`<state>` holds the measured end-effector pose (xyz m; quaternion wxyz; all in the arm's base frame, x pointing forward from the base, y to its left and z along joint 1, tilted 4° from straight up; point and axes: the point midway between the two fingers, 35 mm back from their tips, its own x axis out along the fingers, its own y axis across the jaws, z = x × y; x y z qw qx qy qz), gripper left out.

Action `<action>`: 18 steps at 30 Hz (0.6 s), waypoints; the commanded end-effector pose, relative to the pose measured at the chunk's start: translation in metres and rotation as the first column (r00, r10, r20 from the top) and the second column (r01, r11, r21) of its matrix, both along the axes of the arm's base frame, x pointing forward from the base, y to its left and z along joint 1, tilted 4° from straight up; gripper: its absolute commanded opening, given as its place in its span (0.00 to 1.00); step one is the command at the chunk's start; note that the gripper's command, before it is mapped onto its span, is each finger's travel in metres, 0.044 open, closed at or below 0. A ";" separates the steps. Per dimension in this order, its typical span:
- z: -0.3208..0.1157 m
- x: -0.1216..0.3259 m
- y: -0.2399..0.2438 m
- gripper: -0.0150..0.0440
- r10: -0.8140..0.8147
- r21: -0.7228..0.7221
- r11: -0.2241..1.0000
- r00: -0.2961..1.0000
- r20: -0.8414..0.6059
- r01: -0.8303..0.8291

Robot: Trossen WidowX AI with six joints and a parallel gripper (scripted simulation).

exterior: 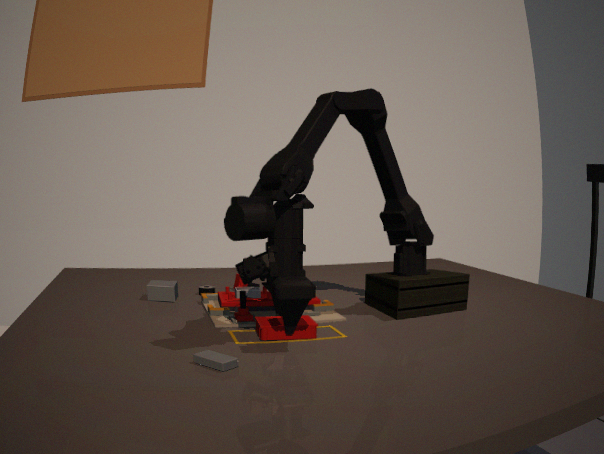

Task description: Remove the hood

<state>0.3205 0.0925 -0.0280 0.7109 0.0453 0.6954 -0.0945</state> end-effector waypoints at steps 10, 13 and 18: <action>0.008 0.001 0.001 1.00 0.000 0.001 1.000 1.000 0.000 0.000; 0.036 0.002 0.003 1.00 0.000 0.003 1.000 1.000 -0.002 0.000; 0.074 0.000 0.005 1.00 0.000 0.007 1.000 1.000 -0.005 0.000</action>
